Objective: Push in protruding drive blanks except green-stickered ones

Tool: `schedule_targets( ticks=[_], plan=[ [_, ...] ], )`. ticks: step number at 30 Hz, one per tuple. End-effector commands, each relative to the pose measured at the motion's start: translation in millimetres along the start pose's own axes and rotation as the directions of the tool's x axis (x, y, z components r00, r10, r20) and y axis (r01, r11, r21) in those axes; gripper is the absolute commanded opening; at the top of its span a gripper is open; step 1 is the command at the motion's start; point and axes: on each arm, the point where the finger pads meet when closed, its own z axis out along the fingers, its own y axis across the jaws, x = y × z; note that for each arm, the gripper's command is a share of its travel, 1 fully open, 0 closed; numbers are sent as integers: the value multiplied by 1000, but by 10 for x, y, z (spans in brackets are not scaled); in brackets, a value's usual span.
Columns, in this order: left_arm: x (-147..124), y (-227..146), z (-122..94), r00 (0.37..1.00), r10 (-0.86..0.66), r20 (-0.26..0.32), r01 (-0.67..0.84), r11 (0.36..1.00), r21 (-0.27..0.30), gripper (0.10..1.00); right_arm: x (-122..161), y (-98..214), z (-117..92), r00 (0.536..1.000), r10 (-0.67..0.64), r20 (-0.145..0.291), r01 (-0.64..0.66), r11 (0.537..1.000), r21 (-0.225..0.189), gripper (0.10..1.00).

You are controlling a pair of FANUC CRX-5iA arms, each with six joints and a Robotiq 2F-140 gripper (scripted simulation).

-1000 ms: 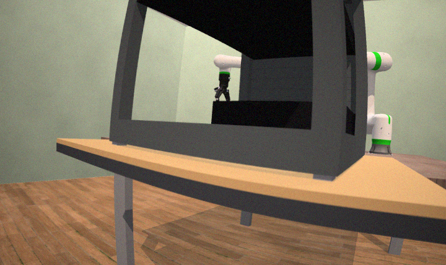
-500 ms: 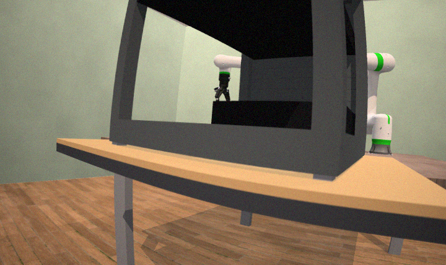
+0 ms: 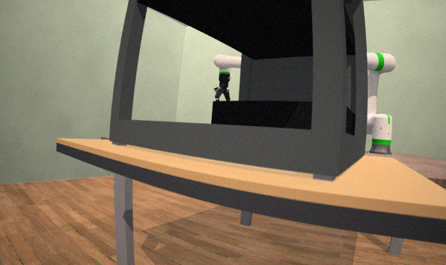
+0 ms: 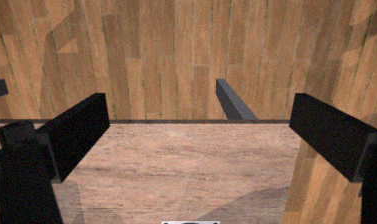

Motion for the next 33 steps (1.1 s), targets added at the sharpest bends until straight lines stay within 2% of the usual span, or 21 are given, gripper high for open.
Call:
schedule_targets(
  ticks=[1, 6, 13, 33],
  plan=[
    [0, -139, 2, 1000, -1, 0, 1, 1000, 0, 99, 3, 1, -8, 1000, 0, -2, 0, 1000, 0, 1000],
    [0, -161, 41, 1000, -1, 0, 1, 1000, 0, 99, 3, 1, -8, 1000, 0, -2, 0, 1000, 0, 1000],
    [0, -161, 380, 1000, -1, 0, 1, 1000, 0, 99, 3, 1, -8, 1000, 0, -2, 0, 1000, 0, 1000],
    [0, -161, 394, 1000, -1, 0, 1, 1000, 0, 99, 3, 1, -8, 1000, 0, -2, 0, 1000, 0, 1000]
  ],
)
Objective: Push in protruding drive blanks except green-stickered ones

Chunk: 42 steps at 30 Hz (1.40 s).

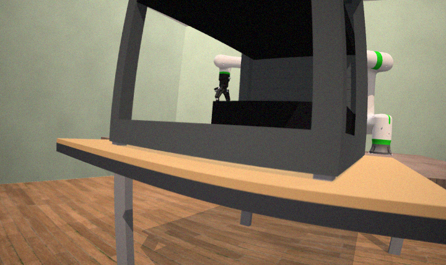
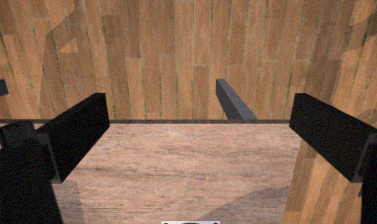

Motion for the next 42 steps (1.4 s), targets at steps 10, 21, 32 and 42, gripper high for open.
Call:
schedule_targets(
  ticks=[10, 21, 32, 42],
  plan=[
    [-1, -14, 0, 1000, -1, 0, 1, 1000, 2, 99, 3, 1, -8, 1000, 0, -2, 0, 1000, 0, 1000],
    [-1, -14, 13, 1000, -1, 0, 1, 1000, 2, 99, 3, 1, -8, 1000, 0, -2, 0, 1000, 0, 1000],
    [-1, -15, 100, 1000, -1, 0, 1, 1000, 2, 99, 3, 1, -8, 1000, 0, -2, 0, 1000, 0, 1000],
    [-1, -15, 142, 1000, -1, 0, 1, 1000, 2, 99, 3, 1, -8, 1000, 0, -2, 0, 1000, 0, 1000]
  ],
)
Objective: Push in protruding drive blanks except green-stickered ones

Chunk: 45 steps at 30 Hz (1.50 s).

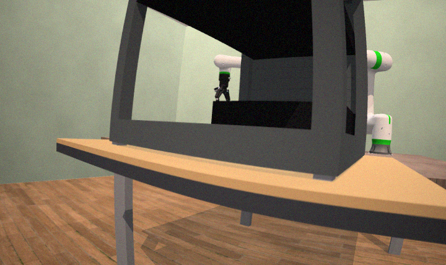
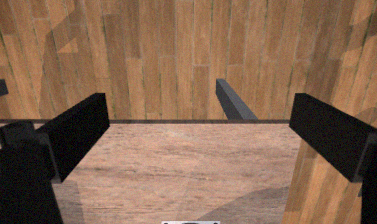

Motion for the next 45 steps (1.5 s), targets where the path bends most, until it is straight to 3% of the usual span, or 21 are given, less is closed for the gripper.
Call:
schedule_targets(
  ticks=[1, 45],
  plan=[
    [-1, -14, 46, 1000, -1, 0, 1, 1000, 2, 99, 3, 1, -8, 1000, 0, -2, 0, 1000, 0, 1000],
    [-1, -15, 217, 1000, -1, 0, 1, 1000, 2, 99, 3, 1, -8, 1000, 0, -2, 0, 1000, 0, 1000]
  ],
)
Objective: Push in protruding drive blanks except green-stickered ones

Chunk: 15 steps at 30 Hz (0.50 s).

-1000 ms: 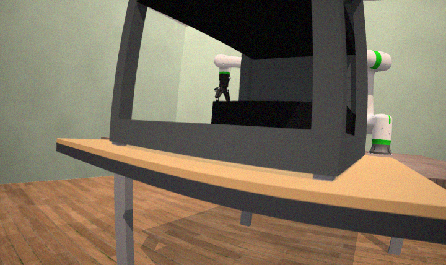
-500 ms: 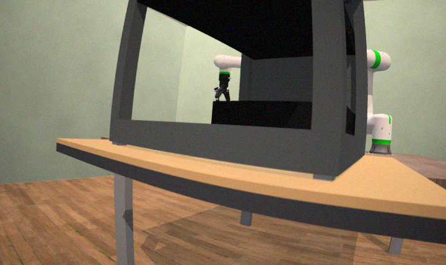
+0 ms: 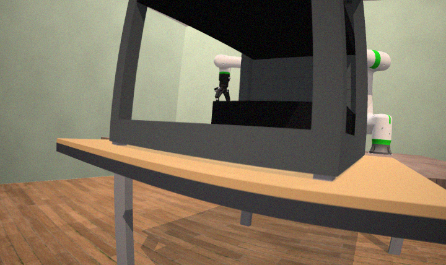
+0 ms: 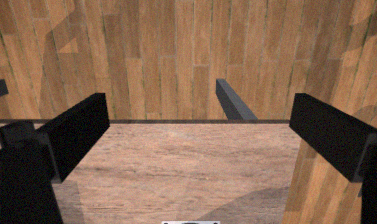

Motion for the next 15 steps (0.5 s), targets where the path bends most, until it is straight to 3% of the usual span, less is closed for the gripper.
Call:
schedule_targets(
  ticks=[1, 15],
  plan=[
    [-1, -15, 3, 1000, -1, 0, 1, 1000, 2, 99, 3, 1, -8, 1000, 0, -2, 0, 1000, 0, 1000],
    [-1, -15, 32, 1000, -1, 0, 1, 1000, 2, 99, 3, 1, -8, 1000, 0, -2, 0, 1000, 0, 1000]
  ],
)
